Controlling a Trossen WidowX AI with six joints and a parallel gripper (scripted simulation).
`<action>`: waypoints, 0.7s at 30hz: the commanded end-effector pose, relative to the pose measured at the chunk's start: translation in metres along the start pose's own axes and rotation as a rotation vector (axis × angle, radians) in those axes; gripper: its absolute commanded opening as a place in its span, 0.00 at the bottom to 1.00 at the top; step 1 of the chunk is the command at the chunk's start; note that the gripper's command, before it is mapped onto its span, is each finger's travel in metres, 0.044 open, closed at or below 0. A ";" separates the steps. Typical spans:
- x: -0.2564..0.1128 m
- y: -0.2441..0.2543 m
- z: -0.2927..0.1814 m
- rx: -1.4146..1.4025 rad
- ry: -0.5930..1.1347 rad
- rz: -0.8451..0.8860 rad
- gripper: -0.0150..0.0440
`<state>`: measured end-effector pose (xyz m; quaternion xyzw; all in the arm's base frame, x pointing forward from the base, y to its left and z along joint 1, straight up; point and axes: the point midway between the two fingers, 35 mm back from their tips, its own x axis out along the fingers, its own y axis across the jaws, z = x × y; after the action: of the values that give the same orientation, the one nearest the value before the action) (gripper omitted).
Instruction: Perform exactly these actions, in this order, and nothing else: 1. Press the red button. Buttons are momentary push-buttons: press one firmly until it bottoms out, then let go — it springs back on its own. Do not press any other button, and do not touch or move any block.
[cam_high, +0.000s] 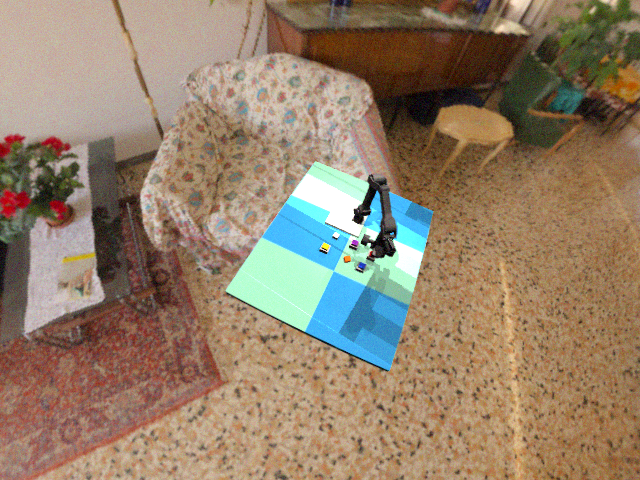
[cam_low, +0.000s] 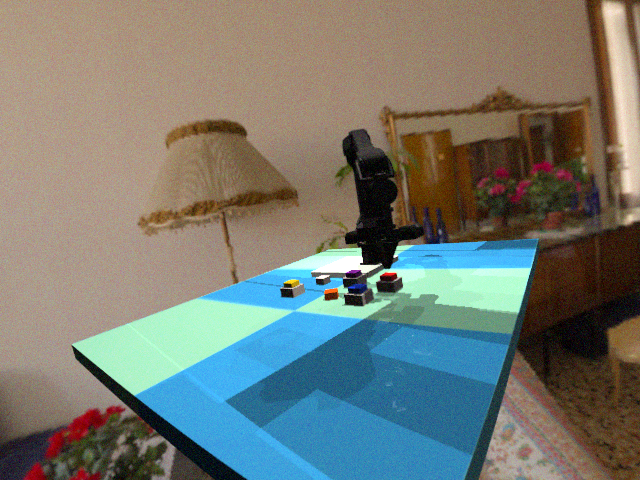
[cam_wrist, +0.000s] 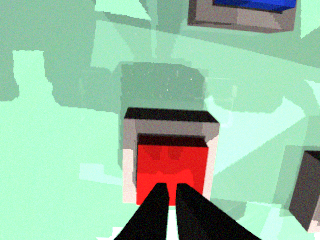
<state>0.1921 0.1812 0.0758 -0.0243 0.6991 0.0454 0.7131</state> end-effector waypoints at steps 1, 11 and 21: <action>0.008 -0.001 0.000 0.005 0.002 -0.007 0.29; 0.021 -0.002 -0.001 0.005 0.002 -0.007 0.29; 0.021 -0.002 -0.001 0.005 0.002 -0.007 0.29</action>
<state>0.1920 0.1813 0.0556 -0.0249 0.6999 0.0447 0.7124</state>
